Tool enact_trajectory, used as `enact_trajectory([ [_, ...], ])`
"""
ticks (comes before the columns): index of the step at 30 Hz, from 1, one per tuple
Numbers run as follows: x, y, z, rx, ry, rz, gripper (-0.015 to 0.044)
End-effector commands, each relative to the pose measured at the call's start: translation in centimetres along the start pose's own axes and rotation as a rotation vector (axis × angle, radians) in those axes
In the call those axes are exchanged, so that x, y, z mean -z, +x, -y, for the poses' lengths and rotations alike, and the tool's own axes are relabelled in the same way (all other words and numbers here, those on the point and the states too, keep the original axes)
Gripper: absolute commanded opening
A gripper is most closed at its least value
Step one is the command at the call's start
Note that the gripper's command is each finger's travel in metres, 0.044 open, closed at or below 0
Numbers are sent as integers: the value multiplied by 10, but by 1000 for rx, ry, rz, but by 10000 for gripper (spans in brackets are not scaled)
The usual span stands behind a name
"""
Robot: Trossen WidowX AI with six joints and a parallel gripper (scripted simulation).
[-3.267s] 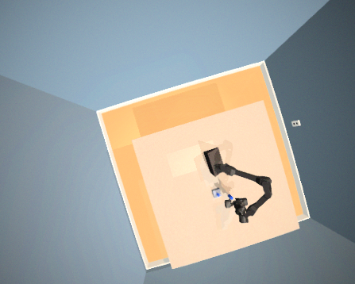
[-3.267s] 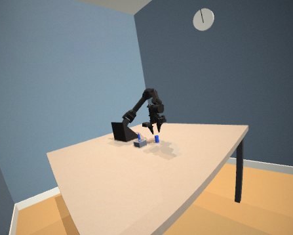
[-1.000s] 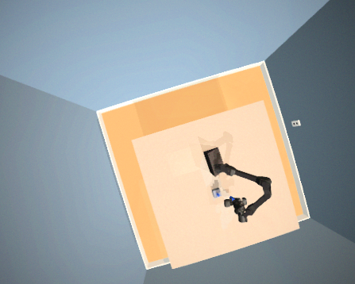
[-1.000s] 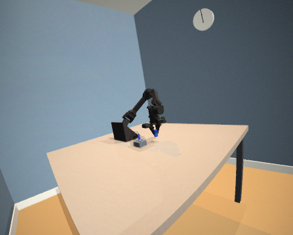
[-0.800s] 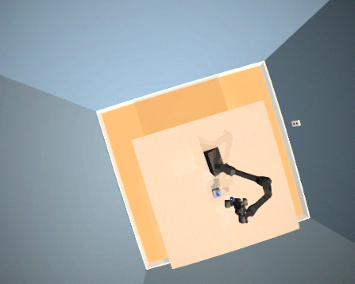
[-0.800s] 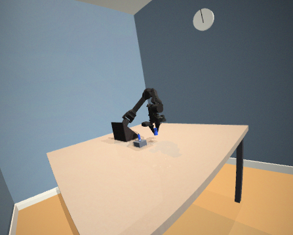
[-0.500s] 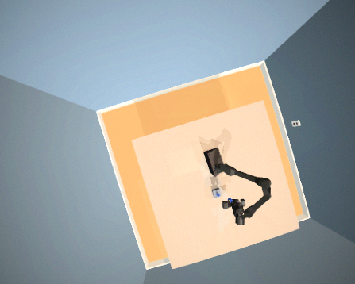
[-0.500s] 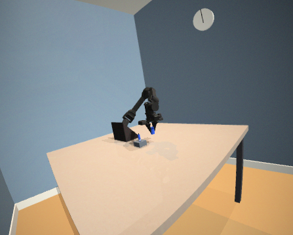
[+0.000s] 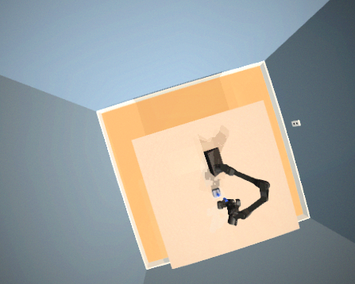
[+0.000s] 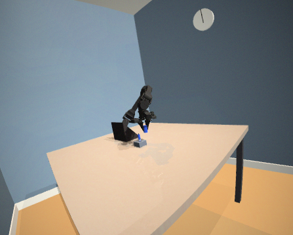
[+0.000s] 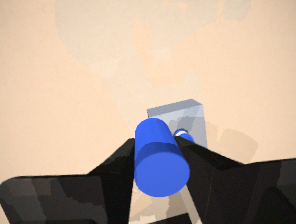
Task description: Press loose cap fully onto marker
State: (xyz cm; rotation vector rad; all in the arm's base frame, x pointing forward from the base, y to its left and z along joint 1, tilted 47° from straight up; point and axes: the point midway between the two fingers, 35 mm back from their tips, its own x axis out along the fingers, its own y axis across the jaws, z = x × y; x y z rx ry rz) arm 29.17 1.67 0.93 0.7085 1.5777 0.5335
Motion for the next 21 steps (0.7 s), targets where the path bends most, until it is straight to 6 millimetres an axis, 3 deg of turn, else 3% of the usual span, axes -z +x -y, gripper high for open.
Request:
enact_trajectory([
  [1, 8, -4, 12, 0, 5, -8, 0],
  [14, 30, -18, 46, -16, 2, -16, 0],
  [21, 31, -14, 47, -18, 1, -16, 0],
])
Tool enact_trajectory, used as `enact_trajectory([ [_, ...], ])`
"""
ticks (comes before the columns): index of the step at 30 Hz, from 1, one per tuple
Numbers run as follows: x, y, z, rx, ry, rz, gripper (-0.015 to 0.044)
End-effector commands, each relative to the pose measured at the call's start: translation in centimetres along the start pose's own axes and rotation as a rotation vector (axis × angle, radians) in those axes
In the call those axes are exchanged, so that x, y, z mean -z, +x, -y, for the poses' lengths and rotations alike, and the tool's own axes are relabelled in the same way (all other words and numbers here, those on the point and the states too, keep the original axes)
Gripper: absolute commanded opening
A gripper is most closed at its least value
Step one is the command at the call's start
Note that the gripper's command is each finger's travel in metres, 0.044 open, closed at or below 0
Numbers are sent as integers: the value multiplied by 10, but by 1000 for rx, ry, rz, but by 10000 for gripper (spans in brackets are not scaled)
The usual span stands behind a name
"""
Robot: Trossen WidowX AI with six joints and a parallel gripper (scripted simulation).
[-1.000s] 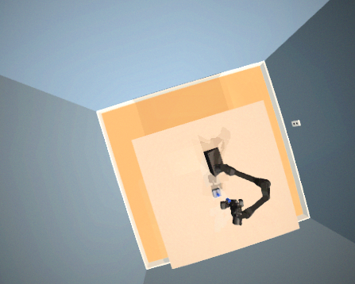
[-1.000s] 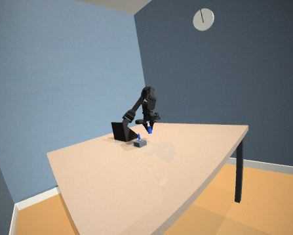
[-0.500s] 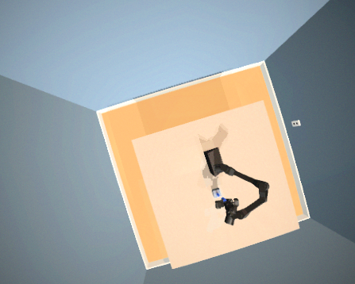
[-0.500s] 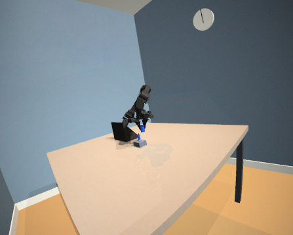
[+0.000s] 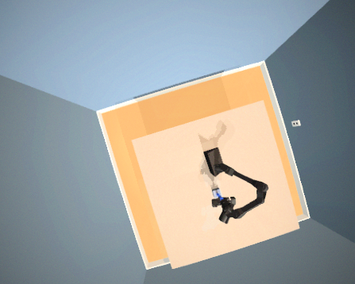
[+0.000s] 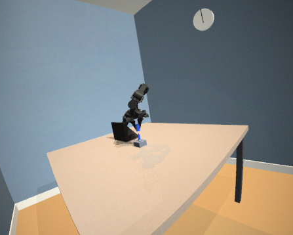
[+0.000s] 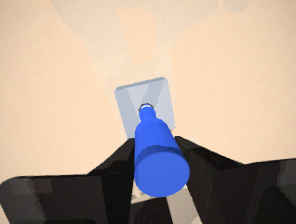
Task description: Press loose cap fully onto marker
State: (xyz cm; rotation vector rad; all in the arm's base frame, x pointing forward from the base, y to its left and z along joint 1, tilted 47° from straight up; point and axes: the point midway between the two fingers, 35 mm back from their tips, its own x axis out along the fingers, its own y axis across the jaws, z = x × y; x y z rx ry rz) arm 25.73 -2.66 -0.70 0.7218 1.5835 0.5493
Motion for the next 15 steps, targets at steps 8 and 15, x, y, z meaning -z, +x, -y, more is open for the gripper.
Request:
enact_trajectory([
  [8, 2, 12, 1, -1, 0, -5, 0],
  [15, 1, 23, 1, 0, 0, -5, 0],
])
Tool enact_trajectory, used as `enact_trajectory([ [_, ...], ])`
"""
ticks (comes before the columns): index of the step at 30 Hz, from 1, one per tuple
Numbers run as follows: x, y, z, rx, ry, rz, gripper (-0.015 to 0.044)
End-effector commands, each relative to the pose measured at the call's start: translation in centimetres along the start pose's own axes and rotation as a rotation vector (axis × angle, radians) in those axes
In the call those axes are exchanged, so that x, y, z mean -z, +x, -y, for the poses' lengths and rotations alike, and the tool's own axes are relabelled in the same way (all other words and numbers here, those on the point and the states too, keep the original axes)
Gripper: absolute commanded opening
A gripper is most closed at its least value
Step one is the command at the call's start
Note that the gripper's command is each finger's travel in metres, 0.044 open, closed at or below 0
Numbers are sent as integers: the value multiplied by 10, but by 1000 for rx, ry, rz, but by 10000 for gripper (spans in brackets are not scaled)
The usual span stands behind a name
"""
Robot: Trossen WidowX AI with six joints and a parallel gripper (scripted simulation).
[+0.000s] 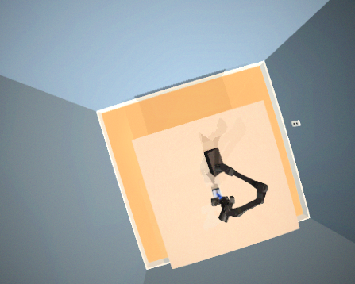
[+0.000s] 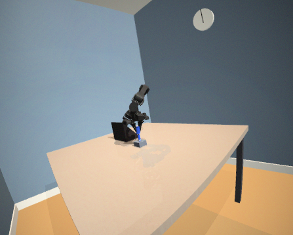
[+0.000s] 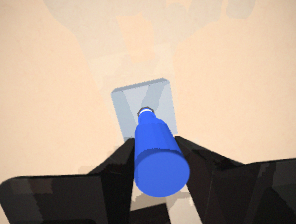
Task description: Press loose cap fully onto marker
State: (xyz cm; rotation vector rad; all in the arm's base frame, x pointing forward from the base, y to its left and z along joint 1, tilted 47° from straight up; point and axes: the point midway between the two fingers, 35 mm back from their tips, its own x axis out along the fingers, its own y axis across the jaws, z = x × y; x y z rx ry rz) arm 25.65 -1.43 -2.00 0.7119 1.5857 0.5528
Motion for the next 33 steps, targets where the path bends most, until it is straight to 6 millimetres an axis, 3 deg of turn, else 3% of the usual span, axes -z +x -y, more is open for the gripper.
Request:
enact_trajectory([
  [1, 1, 7, 0, -5, 7, -1, 0],
  [22, 3, 41, -1, -8, 6, -1, 0],
  [32, 3, 42, -1, -8, 6, -2, 0],
  [33, 2, 42, -1, -5, 2, -3, 26],
])
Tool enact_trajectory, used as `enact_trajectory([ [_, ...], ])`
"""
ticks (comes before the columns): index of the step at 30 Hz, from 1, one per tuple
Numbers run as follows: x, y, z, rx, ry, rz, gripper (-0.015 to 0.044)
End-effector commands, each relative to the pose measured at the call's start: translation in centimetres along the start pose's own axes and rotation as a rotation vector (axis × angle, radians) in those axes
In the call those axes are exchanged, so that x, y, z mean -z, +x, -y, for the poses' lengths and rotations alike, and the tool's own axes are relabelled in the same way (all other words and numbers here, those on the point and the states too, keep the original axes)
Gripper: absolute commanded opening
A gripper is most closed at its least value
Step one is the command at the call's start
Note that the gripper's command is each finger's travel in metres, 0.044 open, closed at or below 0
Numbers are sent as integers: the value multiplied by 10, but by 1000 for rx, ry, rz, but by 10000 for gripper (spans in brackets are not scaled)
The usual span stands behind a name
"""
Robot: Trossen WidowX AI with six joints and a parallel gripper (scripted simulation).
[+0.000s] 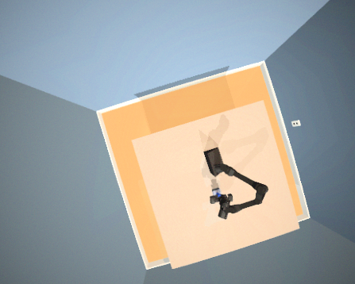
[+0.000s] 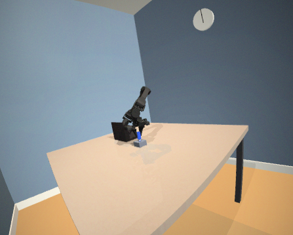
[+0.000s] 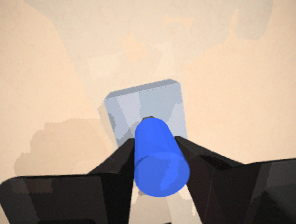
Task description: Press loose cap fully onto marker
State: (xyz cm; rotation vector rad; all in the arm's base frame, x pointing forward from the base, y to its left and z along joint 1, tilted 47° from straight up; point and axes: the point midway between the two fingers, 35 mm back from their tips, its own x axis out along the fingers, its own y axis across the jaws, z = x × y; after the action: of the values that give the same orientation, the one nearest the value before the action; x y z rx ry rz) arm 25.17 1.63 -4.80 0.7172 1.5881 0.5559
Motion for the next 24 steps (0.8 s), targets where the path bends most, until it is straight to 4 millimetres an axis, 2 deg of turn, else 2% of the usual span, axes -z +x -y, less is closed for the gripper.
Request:
enact_trajectory([
  [1, 0, 0, 0, 0, 0, 0, 53],
  [15, 0, 0, 0, 0, 0, 0, 420],
  [17, -1, -3, 0, 1, 0, 1, 440],
  [18, -2, -12, 1, 3, 1, 3, 440],
  [21, -2, -63, 1, 5, 2, 3, 440],
  [22, -1, -72, 1, 4, 1, 1, 440],
  [24, 0, -75, 1, 3, 1, 0, 440],
])
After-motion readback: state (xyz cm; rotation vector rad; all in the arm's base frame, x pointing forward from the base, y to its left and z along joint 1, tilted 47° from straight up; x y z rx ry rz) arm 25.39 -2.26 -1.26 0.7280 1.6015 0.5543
